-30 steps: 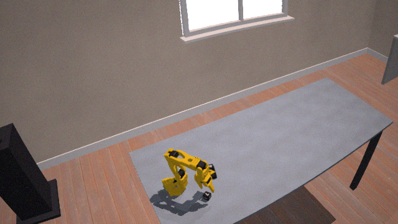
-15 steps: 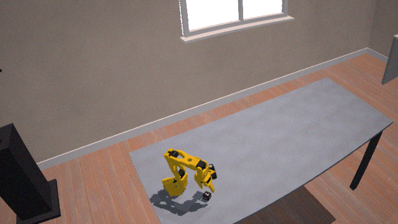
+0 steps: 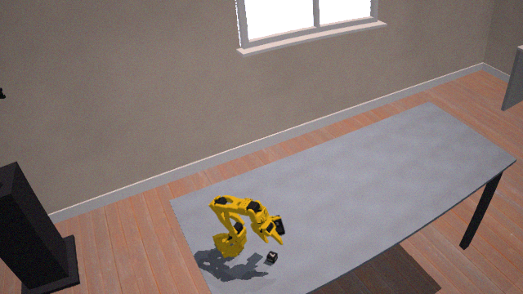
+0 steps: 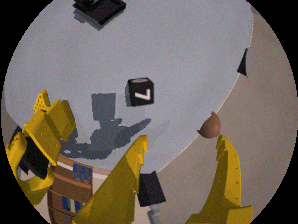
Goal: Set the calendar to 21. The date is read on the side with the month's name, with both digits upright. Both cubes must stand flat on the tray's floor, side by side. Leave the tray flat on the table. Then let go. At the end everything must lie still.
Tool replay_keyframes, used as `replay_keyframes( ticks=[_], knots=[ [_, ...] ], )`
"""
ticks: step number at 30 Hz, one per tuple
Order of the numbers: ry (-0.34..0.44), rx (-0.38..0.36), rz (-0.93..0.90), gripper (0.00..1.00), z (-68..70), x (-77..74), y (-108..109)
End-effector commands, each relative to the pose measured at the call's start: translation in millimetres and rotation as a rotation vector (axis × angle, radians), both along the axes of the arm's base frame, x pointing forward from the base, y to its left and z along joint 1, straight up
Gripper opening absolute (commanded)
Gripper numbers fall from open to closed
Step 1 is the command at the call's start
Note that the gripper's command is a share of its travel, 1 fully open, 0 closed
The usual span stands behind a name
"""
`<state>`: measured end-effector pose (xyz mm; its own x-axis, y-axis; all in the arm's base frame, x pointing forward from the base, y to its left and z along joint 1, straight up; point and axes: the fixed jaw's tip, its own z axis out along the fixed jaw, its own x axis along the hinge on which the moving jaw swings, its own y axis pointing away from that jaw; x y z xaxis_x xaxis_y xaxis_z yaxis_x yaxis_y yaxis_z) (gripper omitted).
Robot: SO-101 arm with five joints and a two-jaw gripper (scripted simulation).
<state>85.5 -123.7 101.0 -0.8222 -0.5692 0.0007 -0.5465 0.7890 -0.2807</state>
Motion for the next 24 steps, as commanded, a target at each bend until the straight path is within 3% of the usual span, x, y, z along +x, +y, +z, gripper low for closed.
replay_keyframes(
  ticks=[1, 8, 24],
  knots=[
    [-0.084, -0.125, 0.003, 0.35, 21.1, 1.4, -4],
    [-0.141, -0.209, 0.003, 0.35, 33.5, 0.8, -3],
    [-0.153, -0.196, -0.033, 0.35, 33.9, 1.7, -3]
  ],
)
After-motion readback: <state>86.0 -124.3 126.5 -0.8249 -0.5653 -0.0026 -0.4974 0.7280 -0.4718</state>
